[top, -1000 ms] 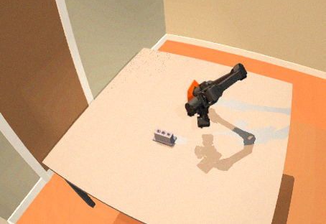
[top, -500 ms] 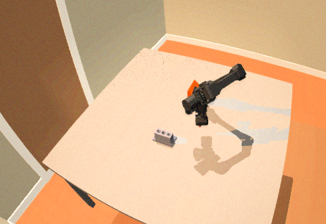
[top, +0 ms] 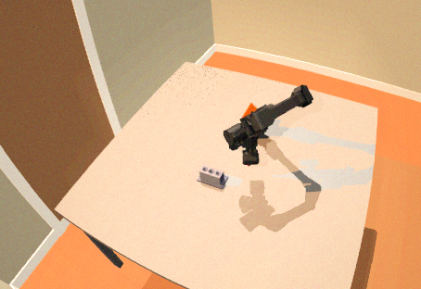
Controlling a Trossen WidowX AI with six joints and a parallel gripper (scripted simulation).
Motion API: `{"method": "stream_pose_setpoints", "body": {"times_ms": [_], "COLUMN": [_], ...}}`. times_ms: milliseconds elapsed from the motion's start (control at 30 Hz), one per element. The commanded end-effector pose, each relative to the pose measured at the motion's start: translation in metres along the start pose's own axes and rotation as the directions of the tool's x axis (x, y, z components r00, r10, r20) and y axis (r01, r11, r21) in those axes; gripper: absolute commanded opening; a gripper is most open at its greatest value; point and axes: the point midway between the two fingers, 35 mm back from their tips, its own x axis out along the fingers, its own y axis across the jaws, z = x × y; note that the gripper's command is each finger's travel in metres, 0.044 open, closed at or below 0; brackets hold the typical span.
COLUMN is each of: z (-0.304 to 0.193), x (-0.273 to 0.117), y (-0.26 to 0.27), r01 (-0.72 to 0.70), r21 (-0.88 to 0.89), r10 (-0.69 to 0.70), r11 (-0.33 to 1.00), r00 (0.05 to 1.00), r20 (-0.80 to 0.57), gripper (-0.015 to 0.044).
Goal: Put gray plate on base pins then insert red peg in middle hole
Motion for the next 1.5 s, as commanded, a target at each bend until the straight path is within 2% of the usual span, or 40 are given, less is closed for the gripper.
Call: {"method": "stream_pose_setpoints", "body": {"times_ms": [0,1467], "z": [0.015,0.151], "x": [-0.002,0.005], "y": [0.006,0.012], "r01": [0.0,0.002], "r21": [-0.012,-0.069], "r10": [0.0,-0.002], "r11": [1.0,0.998], "r00": [1.0,1.0], "r20": [0.006,-0.003], "gripper": [0.0,0.0]}}
